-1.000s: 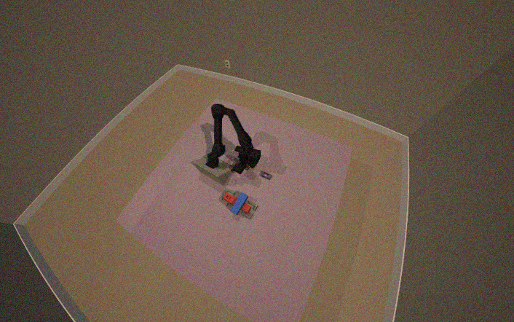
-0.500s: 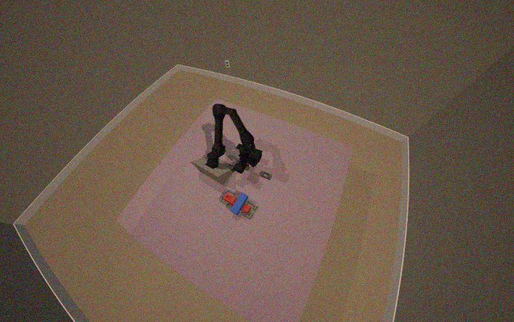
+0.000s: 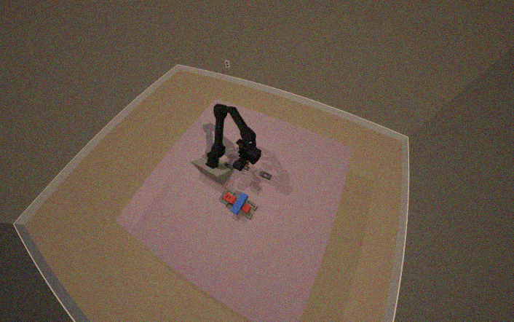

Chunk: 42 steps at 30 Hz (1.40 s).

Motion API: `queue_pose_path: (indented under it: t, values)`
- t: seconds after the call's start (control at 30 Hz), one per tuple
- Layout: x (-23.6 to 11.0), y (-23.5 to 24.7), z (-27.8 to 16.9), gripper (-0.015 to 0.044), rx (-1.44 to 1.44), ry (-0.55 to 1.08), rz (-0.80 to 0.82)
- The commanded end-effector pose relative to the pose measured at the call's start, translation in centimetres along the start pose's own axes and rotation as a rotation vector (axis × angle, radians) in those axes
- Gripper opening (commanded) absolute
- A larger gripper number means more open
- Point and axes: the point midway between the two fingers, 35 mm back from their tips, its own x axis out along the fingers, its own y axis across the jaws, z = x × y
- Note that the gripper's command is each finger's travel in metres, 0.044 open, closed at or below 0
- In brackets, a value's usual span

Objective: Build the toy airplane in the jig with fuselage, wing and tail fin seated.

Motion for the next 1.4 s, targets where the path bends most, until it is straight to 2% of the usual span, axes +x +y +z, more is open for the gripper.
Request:
queue_pose_path:
  t: [0.0, 0.6, 1.37]
  values:
    - [-1.5, -0.1, 0.1, 0.0000, 0.003, -0.006, -0.002]
    - [-7.0, 0.2, -1.0, 0.0000, 0.037, -0.020, 0.031]
    - [-6.6, -5.4, 1.9, 0.0000, 0.026, -0.025, 0.015]
